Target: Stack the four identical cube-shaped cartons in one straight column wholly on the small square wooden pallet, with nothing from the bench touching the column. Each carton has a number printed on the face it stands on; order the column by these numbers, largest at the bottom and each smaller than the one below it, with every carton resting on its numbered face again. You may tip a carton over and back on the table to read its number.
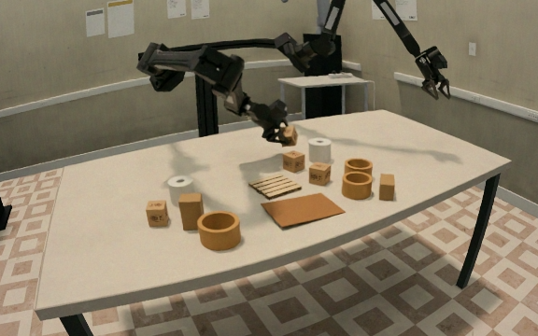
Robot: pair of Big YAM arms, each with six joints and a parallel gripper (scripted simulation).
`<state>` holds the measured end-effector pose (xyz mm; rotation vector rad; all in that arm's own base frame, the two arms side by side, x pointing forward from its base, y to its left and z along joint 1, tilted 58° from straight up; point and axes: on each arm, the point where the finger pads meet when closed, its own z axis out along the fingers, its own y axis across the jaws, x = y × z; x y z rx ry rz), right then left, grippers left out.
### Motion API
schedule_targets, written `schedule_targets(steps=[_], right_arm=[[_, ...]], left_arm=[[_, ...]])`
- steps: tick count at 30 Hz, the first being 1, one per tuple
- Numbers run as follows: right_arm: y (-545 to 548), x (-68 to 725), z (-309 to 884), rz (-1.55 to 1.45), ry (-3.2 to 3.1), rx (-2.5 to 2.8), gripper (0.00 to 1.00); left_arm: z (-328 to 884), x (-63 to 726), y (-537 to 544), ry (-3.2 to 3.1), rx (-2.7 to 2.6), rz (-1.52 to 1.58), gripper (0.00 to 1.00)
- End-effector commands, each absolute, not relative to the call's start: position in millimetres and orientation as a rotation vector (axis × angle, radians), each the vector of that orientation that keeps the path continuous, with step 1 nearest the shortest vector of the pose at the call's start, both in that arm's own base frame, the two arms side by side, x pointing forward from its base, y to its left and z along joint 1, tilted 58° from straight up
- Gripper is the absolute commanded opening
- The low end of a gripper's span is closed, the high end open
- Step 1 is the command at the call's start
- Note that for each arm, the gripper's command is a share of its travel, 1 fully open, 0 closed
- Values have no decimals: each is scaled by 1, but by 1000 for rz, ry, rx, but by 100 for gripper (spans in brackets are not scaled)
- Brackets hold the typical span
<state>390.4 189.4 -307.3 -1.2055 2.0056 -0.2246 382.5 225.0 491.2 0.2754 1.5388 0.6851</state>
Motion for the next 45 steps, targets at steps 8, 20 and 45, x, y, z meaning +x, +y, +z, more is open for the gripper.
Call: schedule_targets(steps=[8,20,45], right_arm=[[201,381,-313,-663,1799,-1643,50],[184,378,-315,-880,1789,-1673,50],[158,405,-332,-885,1792,-1655,50]], left_arm=[[503,385,226,1518,292,704,100],[503,385,226,1518,292,704,100],[503,385,226,1518,292,704,100]])
